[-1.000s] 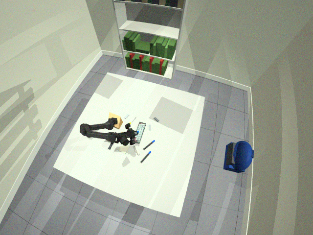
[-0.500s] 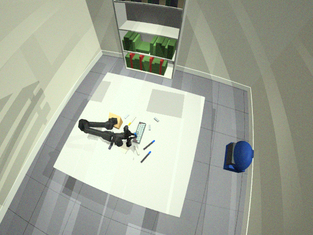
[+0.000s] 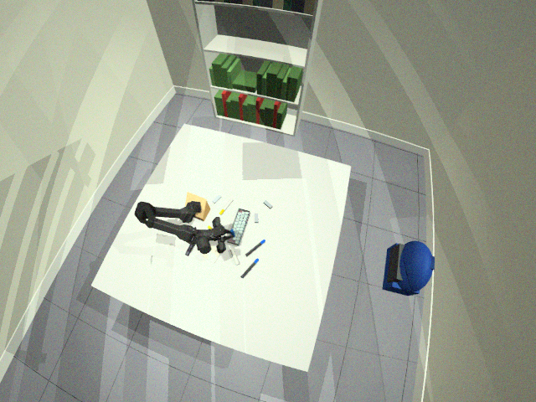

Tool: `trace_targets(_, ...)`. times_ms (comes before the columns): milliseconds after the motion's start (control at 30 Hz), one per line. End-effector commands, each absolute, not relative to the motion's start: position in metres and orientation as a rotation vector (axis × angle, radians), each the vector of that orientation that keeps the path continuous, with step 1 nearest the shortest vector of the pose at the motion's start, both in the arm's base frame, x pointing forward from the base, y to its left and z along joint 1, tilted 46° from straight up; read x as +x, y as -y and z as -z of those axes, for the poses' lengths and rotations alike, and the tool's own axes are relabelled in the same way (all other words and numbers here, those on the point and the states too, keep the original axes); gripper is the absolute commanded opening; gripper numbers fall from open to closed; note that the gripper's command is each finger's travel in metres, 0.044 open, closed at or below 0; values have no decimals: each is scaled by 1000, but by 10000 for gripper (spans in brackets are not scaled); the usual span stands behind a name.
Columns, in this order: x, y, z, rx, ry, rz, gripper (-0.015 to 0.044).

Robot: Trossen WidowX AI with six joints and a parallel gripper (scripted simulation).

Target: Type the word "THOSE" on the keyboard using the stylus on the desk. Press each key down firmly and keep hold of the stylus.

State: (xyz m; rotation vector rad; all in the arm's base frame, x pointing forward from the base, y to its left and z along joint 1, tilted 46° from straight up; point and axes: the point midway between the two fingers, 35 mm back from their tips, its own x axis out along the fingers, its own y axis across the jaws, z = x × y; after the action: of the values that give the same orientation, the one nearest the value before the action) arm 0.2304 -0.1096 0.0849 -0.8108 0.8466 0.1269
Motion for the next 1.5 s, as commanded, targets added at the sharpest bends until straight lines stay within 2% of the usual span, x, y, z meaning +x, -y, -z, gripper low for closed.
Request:
trace_targets(0, 229, 110, -82, -814, -844, -133, 0)
trace_targets(133, 229, 110, -82, -814, -844, -133, 0)
trace_targets(233, 229, 110, -80, -814, -844, -133, 79)
trace_targets(267, 229, 110, -80, -814, -844, -133, 81)
trace_targets(1467, 226, 121, -69, -815, -844, -133, 81)
